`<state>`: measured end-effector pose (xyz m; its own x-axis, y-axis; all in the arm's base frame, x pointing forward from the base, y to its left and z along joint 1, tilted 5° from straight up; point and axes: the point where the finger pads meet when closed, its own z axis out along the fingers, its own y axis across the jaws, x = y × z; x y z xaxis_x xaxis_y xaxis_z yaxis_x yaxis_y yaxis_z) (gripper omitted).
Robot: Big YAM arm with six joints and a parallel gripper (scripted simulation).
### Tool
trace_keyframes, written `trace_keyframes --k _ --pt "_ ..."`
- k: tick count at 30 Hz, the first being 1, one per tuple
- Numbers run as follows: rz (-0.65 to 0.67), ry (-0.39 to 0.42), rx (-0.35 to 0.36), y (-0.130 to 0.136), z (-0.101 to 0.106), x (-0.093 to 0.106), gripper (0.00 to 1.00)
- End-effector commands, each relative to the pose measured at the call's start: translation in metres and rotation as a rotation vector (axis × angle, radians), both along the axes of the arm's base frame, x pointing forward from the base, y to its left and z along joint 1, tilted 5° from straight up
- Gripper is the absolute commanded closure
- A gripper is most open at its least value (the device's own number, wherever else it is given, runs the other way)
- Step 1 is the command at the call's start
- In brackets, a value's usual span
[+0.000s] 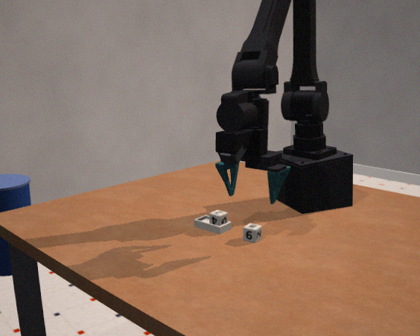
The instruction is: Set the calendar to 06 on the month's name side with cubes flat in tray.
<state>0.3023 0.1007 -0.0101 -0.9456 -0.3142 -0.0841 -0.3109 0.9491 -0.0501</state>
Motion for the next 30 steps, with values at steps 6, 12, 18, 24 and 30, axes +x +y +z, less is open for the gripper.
trace_keyframes --k 6,12,18,24,30 --pt "0.03 -0.002 -0.003 0.0046 -0.0049 -0.0008 0.0" --pt "0.03 -0.002 -0.003 0.0046 -0.0049 -0.0008 0.0" --pt "0.03 -0.002 -0.003 0.0046 -0.0049 -0.0008 0.0" --pt "-0.034 -0.004 0.003 0.0046 -0.0048 -0.0008 0.0" --pt "-0.299 -0.006 0.026 0.0041 -0.0042 -0.0018 0.0"
